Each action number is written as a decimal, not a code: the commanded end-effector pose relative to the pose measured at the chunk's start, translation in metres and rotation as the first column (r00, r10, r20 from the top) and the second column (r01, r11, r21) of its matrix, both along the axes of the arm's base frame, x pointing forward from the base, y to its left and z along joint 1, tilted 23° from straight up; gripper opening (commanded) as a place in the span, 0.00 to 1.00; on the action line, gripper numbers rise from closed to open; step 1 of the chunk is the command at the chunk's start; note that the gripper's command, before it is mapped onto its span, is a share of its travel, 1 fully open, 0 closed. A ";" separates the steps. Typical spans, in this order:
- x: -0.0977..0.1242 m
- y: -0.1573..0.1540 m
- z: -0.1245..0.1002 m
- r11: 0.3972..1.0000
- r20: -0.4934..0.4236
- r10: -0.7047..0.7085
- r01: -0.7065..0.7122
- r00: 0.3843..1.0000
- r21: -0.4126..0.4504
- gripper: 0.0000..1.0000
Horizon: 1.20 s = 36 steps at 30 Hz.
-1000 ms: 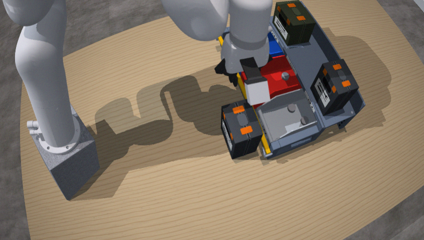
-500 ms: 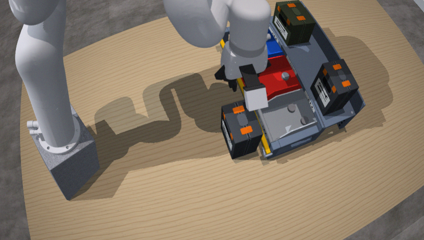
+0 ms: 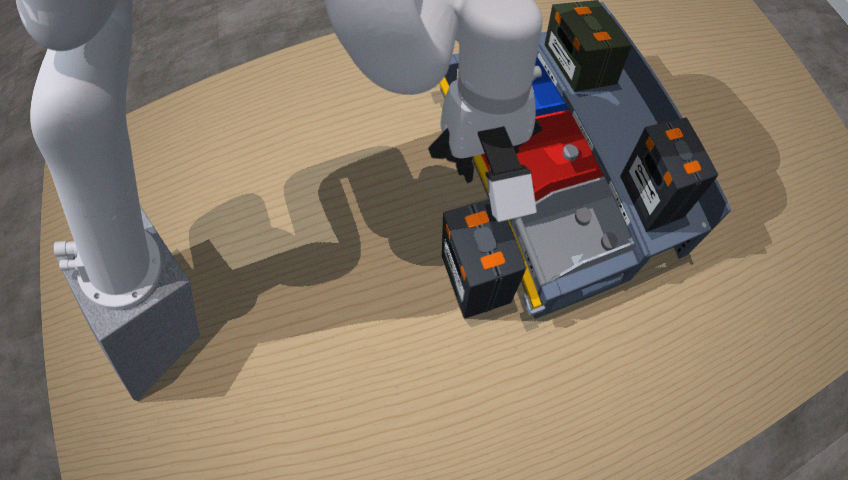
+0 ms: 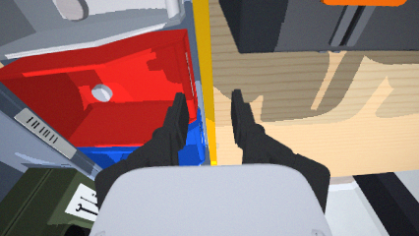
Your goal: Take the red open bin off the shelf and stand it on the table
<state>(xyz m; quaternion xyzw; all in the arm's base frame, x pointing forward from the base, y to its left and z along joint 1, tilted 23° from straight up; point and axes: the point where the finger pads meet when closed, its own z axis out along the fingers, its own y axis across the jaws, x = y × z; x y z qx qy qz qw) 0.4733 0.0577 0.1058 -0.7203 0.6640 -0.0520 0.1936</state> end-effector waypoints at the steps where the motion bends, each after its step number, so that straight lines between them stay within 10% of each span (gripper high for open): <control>1: 0.000 0.000 0.003 1.000 0.003 0.000 0.000 1.000 0.000 0.47; 36: -0.001 -0.002 0.008 1.000 0.003 0.000 0.000 1.000 0.000 0.47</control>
